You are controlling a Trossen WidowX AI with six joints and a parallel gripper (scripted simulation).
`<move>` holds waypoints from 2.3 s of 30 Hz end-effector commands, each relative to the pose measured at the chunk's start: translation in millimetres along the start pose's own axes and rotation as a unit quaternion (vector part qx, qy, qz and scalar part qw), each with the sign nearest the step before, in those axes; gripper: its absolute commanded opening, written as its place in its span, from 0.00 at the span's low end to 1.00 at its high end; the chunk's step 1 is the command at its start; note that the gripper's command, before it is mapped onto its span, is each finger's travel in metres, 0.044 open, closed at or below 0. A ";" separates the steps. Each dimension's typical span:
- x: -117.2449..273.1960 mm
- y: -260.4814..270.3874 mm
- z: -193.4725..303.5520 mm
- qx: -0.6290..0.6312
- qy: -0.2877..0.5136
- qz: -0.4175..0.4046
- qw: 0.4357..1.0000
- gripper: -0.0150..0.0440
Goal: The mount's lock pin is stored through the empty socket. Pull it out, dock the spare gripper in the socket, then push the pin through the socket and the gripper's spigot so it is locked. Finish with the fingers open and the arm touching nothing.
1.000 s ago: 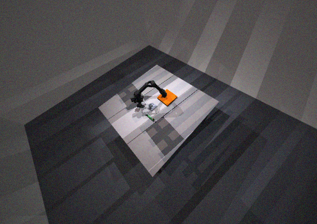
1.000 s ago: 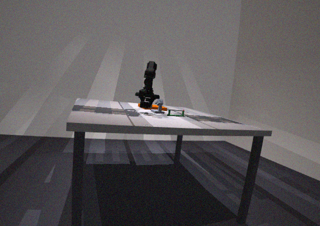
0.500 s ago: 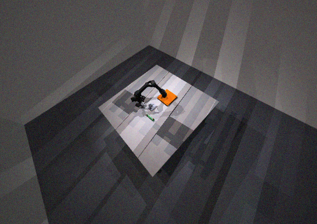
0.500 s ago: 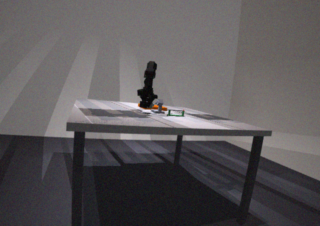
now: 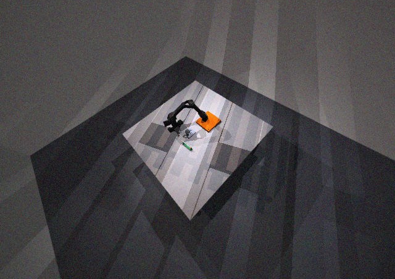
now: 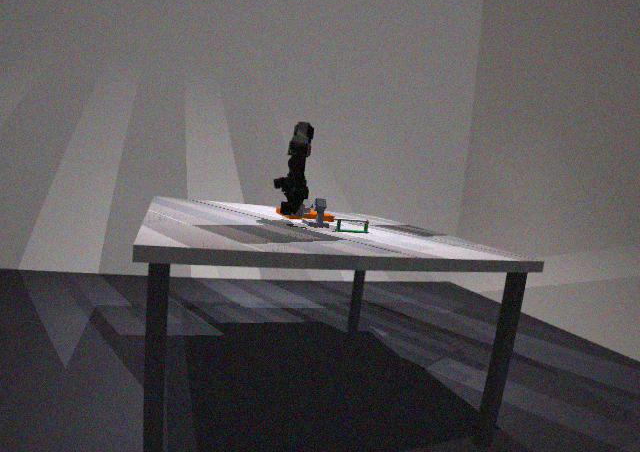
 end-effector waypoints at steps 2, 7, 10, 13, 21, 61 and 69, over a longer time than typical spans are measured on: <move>3.2 -1.2 -0.2 -0.061 0.000 -0.005 0.998 0.25; 3.5 -2.8 -0.2 -0.123 0.000 -0.005 0.992 0.25; 3.6 -3.8 -0.3 -0.160 0.000 -0.005 0.987 0.25; 3.8 -4.8 -0.3 -0.197 0.001 -0.005 0.980 0.25; 4.1 -7.4 -0.4 -0.293 0.001 -0.005 0.956 0.25; -12.0 -17.1 -0.7 -0.606 0.003 -0.005 0.796 0.25; -28.3 -18.2 -0.7 -0.606 0.003 -0.005 0.796 0.25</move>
Point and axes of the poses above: the point midway between the two fingers, 35 mm back from their tips, its own x axis back along the fingers, its own y axis across the jaws, z = x × y, the point moved 4 cm from there along x, back along the fingers, and after that the axes turned 15 degrees about -x, right-handed, at the moved point
